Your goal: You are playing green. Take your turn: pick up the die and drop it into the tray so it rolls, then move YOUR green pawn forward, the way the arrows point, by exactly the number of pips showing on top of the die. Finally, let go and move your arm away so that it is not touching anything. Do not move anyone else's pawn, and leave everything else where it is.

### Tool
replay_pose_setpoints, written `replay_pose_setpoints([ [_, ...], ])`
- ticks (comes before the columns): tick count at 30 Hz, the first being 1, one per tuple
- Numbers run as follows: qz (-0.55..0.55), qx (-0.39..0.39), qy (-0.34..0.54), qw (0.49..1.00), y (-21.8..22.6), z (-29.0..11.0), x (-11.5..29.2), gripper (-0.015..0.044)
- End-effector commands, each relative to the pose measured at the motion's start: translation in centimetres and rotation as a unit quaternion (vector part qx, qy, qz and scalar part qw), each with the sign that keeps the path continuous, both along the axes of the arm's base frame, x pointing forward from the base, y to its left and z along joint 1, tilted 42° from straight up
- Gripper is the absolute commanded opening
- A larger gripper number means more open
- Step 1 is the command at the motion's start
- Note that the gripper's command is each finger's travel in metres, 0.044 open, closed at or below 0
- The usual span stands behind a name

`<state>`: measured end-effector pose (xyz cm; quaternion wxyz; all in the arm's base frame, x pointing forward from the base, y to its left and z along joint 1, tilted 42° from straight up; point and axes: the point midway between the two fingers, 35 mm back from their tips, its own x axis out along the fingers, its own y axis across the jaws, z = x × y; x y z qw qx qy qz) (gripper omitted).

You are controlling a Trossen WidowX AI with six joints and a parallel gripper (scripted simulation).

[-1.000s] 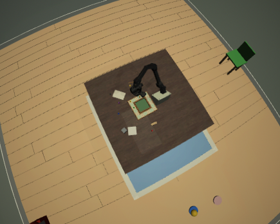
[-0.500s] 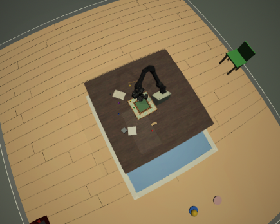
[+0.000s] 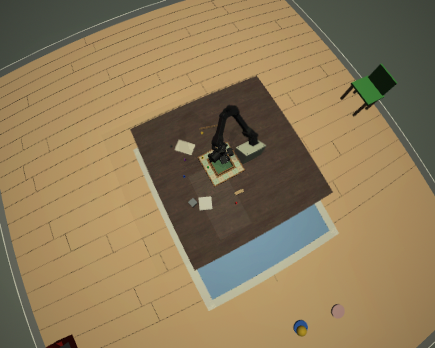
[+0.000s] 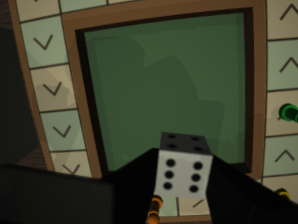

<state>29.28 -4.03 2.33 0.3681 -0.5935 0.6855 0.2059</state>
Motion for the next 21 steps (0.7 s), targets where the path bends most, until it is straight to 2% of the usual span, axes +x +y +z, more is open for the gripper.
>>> replay_pose_setpoints([
  [1, 0.052, 0.0, 0.056, 0.997, 0.8, -1.6, -0.4, 0.0],
  [11, 0.053, 0.003, 0.058, 0.997, 0.8, -1.7, -0.4, 0.0],
  [21, 0.039, 0.156, 0.071, 0.984, 0.4, -2.6, -1.2, 0.0],
])
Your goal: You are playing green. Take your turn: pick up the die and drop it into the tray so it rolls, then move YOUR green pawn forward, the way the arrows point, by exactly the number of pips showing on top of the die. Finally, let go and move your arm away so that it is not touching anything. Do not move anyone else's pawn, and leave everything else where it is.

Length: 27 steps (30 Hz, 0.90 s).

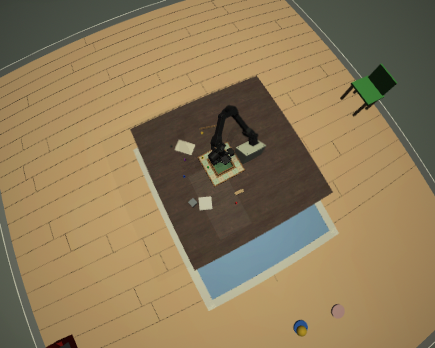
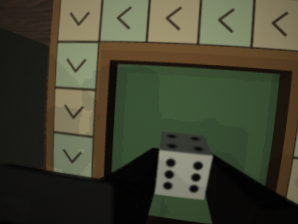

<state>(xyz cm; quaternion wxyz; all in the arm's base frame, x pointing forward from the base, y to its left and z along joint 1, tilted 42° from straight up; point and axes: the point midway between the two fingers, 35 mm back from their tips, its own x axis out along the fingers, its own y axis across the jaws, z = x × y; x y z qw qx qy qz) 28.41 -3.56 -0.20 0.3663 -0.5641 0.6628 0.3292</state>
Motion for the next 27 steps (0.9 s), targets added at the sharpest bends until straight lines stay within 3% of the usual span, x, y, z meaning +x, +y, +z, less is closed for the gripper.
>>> replay_pose_setpoints([
  [1, -0.005, 0.074, 0.002, 0.997, -0.1, -0.2, -0.4, 0.0],
  [16, 0.02, 0.308, -0.065, 0.949, -0.2, -0.7, -0.4, 0.0],
  [21, 0.023, 0.317, -0.071, 0.946, -0.2, -0.4, -0.4, 0.0],
  [25, 0.023, 0.317, -0.071, 0.945, 0.1, 4.1, 0.5, 0.0],
  [27, 0.023, 0.317, -0.071, 0.945, 0.1, 4.4, 0.5, 0.0],
])
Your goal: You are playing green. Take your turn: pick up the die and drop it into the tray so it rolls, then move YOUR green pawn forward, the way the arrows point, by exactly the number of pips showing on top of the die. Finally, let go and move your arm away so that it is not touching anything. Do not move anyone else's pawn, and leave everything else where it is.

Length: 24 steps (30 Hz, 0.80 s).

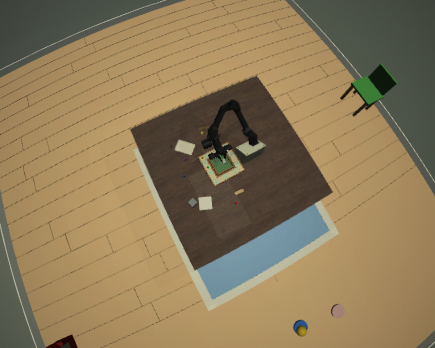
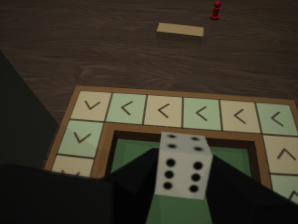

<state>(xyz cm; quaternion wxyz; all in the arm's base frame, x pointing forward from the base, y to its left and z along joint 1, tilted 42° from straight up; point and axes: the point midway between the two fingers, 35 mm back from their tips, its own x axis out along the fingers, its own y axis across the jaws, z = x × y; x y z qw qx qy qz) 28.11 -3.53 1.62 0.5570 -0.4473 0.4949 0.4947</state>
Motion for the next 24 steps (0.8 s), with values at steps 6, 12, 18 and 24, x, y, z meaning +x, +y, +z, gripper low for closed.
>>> replay_pose_setpoints([
  [6, 0.003, 0.002, -0.017, 1.0, 0.05, 2.35, 0.53, 0.0],
  [12, 0.003, 0.002, -0.017, 1.0, 0.02, 2.47, 0.64, 0.0],
  [18, 0.003, 0.002, -0.017, 1.0, 0.02, 2.47, 0.64, 0.0],
  [24, 0.0, 0.001, -0.014, 1.0, -0.01, 2.31, 0.57, 0.0],
])
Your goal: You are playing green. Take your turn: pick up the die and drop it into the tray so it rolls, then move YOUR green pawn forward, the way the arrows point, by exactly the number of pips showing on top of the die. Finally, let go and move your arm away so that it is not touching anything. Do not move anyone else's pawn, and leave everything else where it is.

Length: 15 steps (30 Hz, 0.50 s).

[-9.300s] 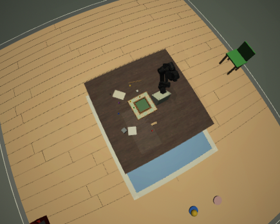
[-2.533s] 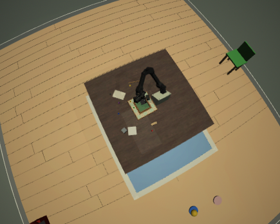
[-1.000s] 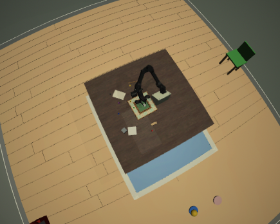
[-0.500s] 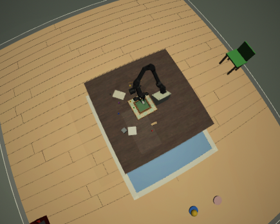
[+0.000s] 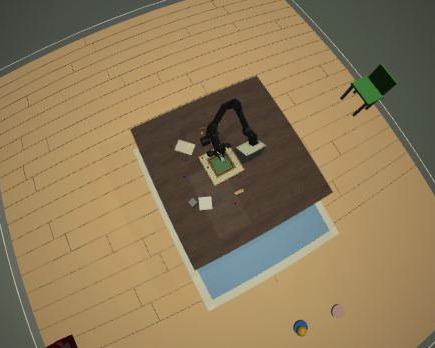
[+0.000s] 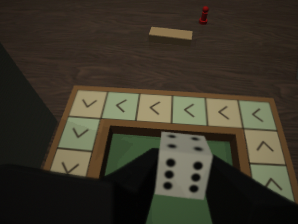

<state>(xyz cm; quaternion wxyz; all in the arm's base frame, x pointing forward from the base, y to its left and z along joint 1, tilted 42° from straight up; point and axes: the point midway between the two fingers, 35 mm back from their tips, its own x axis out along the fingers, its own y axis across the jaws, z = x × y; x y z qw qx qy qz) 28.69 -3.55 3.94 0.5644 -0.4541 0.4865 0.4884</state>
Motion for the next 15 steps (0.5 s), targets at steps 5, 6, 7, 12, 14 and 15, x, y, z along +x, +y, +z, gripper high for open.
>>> replay_pose_setpoints([
  [5, 0.0, 0.0, 0.0, 1.0, 0.0, -0.01, -0.01, 0.0],
  [6, 0.0, 0.0, 0.0, 1.0, 0.0, -0.01, -0.01, 0.0026],
  [7, 0.0, 0.0, 0.0, 1.0, 0.0, -0.01, -0.01, 0.0053],
  [12, 0.0, 0.0, 0.0, 1.0, 0.0, -0.01, -0.01, 0.0184],
  [14, 0.0, 0.0, 0.0, 1.0, 0.22, 0.23, 0.01, 0.0236],
  [15, 0.001, 0.001, -0.001, 1.0, 0.87, 0.94, 0.03, 0.0263],
])
